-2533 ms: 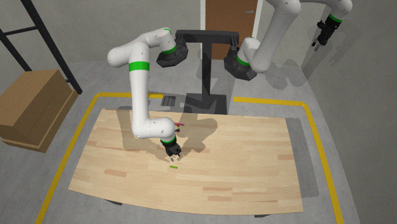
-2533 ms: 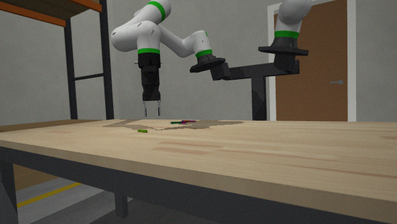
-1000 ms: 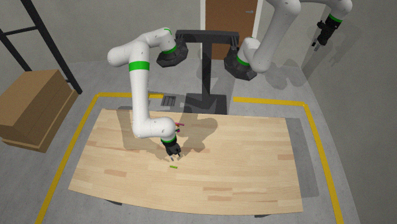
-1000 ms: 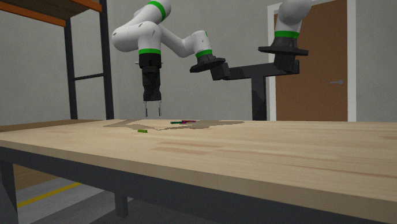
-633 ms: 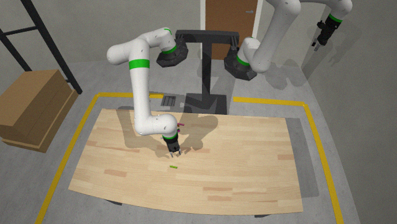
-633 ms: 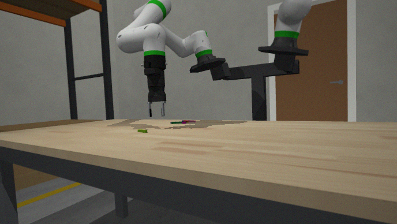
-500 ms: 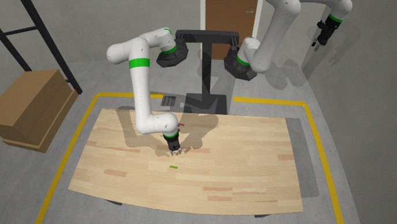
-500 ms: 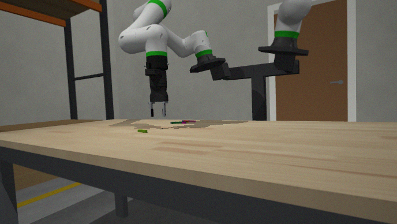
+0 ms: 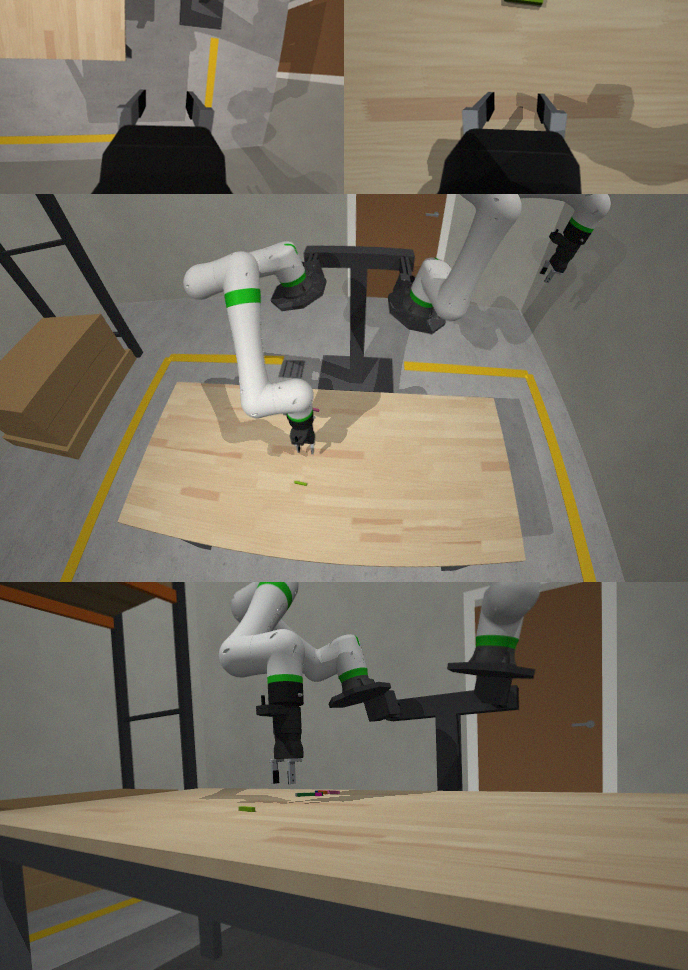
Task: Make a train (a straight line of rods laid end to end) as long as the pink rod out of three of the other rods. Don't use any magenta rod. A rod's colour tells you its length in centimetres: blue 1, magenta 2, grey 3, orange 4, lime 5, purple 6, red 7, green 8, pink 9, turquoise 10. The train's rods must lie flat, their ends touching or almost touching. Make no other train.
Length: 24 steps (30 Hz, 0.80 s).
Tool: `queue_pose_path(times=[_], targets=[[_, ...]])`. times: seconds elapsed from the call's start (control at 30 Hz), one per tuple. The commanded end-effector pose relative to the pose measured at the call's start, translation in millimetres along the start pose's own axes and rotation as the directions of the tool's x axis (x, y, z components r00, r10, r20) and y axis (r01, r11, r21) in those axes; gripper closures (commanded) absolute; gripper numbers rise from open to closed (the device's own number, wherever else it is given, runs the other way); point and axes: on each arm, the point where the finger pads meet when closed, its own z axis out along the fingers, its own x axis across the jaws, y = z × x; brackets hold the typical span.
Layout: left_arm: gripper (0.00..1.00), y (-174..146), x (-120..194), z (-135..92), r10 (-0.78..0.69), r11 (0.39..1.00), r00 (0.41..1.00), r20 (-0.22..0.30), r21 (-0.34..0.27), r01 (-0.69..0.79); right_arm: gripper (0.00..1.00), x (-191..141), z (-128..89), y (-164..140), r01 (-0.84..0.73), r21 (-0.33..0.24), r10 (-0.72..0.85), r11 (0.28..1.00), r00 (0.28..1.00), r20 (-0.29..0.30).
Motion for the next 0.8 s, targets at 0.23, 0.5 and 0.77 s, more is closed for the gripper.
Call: queue_pose_path(times=[0.23,0.5,0.77], targets=[[0.00,0.2,-0.1,-0.9,0.000,1.000,1.000,0.000,-0.002,0.000,0.00,4.3,-0.5,37.0,-0.326,0.022,0.327,0.945,0.945,-0.010],[0.00,0.2,-0.1,-0.9,0.000,1.000,1.000,0.000,-0.002,0.000,0.00,7.3,-1.0,68.5,-0.540,0.025,0.540,0.841,0.842,-0.004],[0.00,0.2,-0.1,-0.9,0.000,1.000,1.000,0.000,-0.002,0.000,0.00,9.5,-2.1,99.9,-0.712,0.023,0.712,0.702,0.702,0.003]])
